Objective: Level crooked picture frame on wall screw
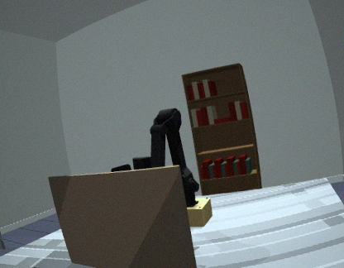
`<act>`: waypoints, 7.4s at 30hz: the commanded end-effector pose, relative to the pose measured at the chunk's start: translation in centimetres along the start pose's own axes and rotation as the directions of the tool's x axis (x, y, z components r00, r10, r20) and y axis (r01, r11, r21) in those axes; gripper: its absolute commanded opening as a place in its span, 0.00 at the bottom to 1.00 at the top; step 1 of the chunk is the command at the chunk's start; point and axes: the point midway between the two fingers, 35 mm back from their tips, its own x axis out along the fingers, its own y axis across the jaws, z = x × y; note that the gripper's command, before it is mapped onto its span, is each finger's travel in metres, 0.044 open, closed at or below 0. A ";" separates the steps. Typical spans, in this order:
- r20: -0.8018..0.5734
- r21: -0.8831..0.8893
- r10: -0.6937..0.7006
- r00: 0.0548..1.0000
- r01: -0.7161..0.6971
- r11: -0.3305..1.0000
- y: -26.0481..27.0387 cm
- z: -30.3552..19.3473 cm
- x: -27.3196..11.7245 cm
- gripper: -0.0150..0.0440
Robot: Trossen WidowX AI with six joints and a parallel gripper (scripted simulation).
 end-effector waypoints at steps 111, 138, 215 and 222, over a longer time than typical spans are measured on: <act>0.002 -0.006 0.002 1.000 -0.002 1.000 1.3 0.0 0.0 0.25; 0.002 -0.006 0.002 1.000 -0.002 1.000 1.6 0.0 0.0 0.25; 0.002 -0.006 0.002 1.000 -0.002 1.000 1.3 -0.6 0.0 0.25; 0.002 -0.005 0.002 1.000 -0.002 1.000 1.1 -0.6 0.1 0.25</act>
